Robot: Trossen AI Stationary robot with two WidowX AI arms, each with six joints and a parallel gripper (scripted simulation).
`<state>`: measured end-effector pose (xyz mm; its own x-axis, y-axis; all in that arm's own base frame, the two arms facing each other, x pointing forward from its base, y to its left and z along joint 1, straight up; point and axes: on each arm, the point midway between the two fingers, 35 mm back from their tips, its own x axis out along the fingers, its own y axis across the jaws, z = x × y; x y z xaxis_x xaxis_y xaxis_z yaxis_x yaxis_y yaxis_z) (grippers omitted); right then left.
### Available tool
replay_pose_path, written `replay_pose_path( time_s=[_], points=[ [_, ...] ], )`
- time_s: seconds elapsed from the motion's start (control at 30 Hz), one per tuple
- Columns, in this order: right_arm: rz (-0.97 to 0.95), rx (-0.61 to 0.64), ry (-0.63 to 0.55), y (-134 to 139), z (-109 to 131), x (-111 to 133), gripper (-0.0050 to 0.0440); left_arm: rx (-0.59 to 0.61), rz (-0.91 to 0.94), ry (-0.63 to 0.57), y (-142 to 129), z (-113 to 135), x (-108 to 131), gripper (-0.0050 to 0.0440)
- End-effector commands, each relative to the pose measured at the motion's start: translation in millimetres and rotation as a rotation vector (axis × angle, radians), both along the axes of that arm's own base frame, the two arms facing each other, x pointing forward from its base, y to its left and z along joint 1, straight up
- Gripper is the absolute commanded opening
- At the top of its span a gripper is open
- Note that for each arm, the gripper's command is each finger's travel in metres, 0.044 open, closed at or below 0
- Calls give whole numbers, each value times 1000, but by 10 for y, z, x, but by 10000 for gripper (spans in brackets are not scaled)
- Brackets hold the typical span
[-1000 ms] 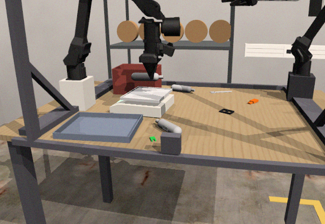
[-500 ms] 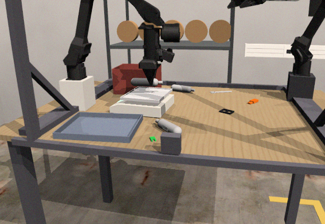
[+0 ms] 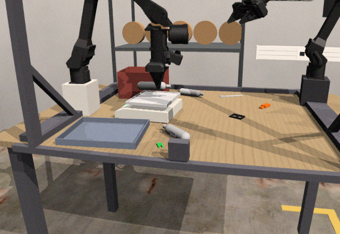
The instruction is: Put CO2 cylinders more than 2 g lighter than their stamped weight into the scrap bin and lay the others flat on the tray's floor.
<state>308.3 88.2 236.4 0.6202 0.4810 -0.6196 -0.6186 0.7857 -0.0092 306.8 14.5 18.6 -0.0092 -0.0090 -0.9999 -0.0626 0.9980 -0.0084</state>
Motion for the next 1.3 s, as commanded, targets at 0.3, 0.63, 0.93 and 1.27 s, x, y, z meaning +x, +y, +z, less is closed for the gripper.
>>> replay_pose_path(
  time_s=[0.3, 0.63, 0.93, 1.27],
  points=[
    [-114, 51, -75, 763, -279, 72, 440, 4, 1, -23, 1, 65, 40, -50],
    [-130, 73, -87, 887, -310, 41, 440, 4, 1, -23, 1, 65, 40, -50],
    [-126, 71, -86, 887, -314, 41, 440, 4, 1, -26, -2, 1, -27, -50],
    [-127, 81, -103, 885, -235, 49, 440, 4, 1, -23, 1, -188, 30, -50]
  ],
)
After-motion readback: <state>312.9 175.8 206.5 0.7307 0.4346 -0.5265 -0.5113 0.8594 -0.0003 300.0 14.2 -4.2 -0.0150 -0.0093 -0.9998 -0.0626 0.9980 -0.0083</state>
